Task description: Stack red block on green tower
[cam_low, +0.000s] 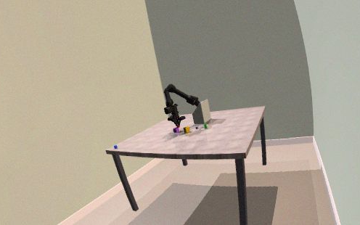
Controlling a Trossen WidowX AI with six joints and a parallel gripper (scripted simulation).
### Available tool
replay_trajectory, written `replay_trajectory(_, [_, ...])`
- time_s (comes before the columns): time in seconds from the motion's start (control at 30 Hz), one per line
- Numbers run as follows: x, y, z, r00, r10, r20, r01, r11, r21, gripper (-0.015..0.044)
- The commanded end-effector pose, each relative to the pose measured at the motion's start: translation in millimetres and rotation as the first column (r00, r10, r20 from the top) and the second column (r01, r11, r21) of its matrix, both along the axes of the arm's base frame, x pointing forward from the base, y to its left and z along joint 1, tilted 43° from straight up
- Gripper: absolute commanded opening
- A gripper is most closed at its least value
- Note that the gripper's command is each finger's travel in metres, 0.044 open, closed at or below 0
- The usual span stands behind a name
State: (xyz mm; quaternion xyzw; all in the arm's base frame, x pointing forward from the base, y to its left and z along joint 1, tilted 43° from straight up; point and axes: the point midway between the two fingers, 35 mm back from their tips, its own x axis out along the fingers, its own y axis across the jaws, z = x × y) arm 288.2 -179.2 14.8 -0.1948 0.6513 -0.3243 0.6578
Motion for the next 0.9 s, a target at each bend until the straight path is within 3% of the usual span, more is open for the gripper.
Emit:
replay_trajectory(0.0, [3, 14, 18, 1.000, 0.000, 0.012, 0.000, 1.000, -0.005, 0.0000])
replay_trajectory(0.5, [6, 57, 64, 1.000, 0.000, 0.013, 0.000, 1.000, -0.003, 0.0000])
replay_trajectory(0.87, [8, 62, 60, 1.000, 0.001, 0.014, -0.001, 1.000, 0.001, 0.0000])
